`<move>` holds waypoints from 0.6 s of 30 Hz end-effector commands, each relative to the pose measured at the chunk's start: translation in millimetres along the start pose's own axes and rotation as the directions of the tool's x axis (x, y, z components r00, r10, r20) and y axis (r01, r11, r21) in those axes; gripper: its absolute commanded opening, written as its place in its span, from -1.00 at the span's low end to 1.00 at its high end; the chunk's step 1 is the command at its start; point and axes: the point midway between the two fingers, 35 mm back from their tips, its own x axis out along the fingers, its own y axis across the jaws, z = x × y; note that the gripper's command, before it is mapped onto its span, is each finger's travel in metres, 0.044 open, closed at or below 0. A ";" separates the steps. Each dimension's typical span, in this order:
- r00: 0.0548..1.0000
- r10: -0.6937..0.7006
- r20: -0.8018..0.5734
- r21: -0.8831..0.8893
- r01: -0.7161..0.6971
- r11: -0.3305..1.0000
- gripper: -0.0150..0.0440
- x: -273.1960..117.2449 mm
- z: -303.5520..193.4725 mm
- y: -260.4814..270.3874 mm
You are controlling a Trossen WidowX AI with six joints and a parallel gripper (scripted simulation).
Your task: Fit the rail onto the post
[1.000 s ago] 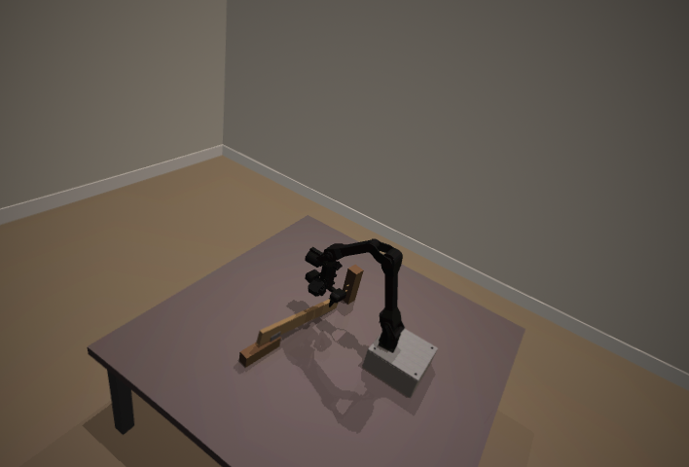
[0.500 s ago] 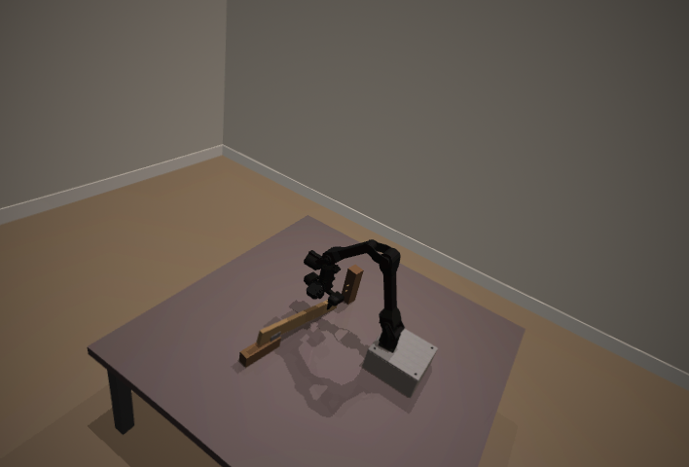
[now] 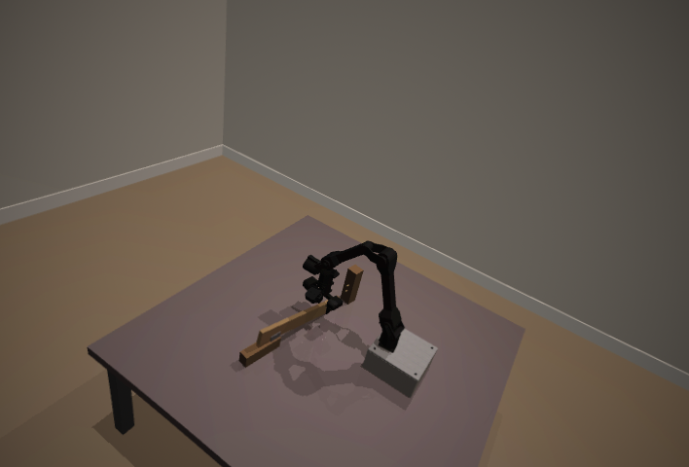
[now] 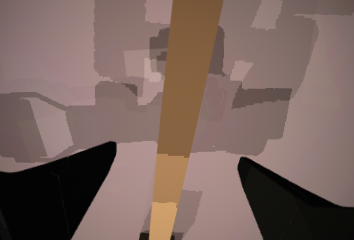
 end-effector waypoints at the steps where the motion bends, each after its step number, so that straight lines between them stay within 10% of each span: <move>1: 1.000 0.011 0.003 0.002 -0.011 1.000 1.00 8.7 0.5 3.5; 18: 1.000 0.011 0.003 0.000 -0.011 1.000 0.82 29.7 1.2 5.8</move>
